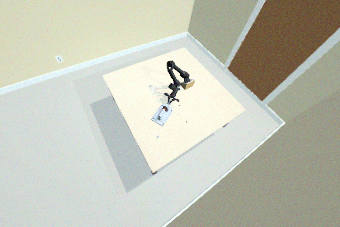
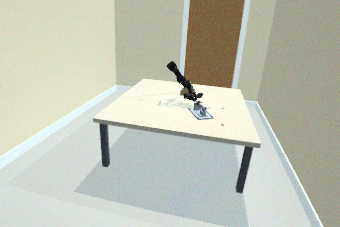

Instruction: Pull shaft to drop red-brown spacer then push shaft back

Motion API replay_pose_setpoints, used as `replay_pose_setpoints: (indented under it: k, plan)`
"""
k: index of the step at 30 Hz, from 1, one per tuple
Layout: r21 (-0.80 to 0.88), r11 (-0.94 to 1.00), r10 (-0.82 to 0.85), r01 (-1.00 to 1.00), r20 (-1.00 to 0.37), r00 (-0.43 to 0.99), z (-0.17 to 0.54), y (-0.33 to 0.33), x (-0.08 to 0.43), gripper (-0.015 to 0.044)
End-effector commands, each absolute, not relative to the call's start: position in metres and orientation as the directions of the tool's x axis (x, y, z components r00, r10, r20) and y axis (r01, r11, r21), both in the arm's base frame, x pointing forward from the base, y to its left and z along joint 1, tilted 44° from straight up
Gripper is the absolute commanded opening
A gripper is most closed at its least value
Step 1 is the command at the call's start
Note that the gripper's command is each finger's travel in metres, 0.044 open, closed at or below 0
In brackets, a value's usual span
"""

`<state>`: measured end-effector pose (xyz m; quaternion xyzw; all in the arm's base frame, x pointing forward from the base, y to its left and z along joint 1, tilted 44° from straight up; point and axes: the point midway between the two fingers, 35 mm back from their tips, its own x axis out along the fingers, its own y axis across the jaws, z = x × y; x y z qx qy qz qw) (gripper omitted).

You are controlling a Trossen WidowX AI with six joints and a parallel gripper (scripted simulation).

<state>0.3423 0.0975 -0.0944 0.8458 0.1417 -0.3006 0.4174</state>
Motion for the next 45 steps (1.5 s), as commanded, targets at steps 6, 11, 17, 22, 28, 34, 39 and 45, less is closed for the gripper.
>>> replay_pose_setpoints:
  k: [6, 11, 17, 22, 28, 34, 39, 45]
  plan:
    - [0.624, -0.608, -0.014, 0.491, -0.626, 0.779, -0.0938, 0.0965, 0.3414, 0.0000]
    - [0.624, -0.608, -0.014, 0.491, -0.626, 0.779, -0.0937, 0.0963, 0.3409, 0.0000]
    - [0.624, -0.608, -0.014, 0.491, -0.626, 0.779, -0.0935, 0.0962, 0.3405, 0.0000]
    - [0.624, -0.608, -0.014, 0.491, -0.626, 0.779, -0.0934, 0.0960, 0.3401, 0.0000]
    - [0.624, -0.608, -0.014, 0.491, -0.626, 0.779, -0.0933, 0.0958, 0.3397, 0.0000]
    - [0.624, -0.608, -0.014, 0.491, -0.626, 0.779, -0.0931, 0.0956, 0.3392, 0.0000]
    - [0.624, -0.608, -0.014, 0.491, -0.626, 0.779, -0.0930, 0.0954, 0.3388, 0.0000]
    - [0.624, -0.608, -0.014, 0.491, -0.626, 0.779, -0.0928, 0.0952, 0.3384, 0.0000]
